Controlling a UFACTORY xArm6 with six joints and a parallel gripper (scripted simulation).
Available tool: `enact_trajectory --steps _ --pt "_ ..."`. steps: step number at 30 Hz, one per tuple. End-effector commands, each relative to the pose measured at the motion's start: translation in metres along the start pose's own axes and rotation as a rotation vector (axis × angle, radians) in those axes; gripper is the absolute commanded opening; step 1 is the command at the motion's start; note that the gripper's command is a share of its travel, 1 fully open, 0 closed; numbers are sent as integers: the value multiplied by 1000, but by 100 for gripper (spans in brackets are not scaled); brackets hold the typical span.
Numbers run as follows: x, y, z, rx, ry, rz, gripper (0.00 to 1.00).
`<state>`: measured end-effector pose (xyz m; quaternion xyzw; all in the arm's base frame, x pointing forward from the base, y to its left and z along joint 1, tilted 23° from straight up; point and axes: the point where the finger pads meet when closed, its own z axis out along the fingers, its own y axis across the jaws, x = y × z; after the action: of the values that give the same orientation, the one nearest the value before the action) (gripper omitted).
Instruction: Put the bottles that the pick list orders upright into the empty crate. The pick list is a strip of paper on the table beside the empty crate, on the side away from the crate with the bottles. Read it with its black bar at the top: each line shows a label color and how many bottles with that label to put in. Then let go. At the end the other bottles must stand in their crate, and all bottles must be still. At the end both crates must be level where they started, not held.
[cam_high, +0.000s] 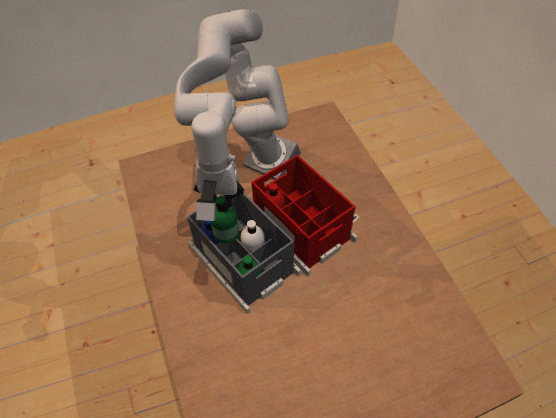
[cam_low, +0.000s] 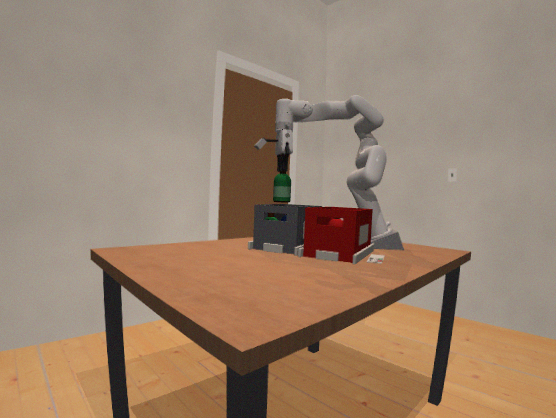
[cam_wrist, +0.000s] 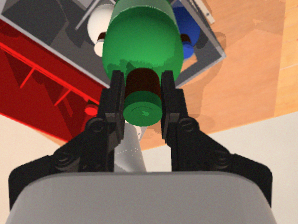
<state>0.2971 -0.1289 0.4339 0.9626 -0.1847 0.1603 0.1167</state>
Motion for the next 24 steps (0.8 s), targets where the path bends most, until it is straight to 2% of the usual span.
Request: enact_trajectory --steps 1,8,24 --pt "1 0 -3 0 3 1 0" --pt "1 0 -3 0 3 1 0" --pt "-17 -21 -3 0 3 1 0"
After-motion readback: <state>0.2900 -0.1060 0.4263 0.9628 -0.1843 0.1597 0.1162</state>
